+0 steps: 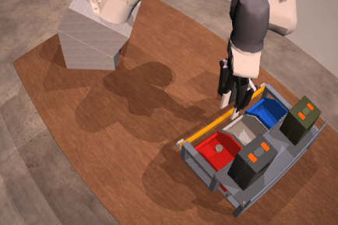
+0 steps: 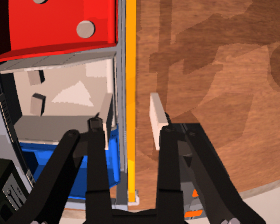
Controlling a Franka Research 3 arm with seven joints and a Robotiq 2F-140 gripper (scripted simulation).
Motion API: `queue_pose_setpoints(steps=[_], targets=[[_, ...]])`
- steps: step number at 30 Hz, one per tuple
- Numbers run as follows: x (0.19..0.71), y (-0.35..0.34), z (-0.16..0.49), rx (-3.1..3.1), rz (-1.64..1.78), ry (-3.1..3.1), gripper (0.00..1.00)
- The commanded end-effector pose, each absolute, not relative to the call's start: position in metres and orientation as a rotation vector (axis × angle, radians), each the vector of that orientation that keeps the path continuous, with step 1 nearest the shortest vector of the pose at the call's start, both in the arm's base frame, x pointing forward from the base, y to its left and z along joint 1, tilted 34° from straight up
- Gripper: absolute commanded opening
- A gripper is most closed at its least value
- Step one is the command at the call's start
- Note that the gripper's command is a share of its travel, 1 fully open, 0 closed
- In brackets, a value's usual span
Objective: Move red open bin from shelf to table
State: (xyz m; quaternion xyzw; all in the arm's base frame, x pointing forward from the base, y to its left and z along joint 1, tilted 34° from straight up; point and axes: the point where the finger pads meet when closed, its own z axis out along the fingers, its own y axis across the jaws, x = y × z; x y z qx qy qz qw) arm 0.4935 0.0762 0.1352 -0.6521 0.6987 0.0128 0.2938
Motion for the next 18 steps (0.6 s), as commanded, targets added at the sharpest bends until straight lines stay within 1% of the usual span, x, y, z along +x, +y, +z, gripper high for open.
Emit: queue_pose_setpoints(steps=[1, 18], targets=[[0.4945, 0.0771, 0.1337, -1.737, 0.033, 1.859, 0.28], [0.4977, 0.0805, 0.1271, -1.735, 0.034, 1.861, 0.28]])
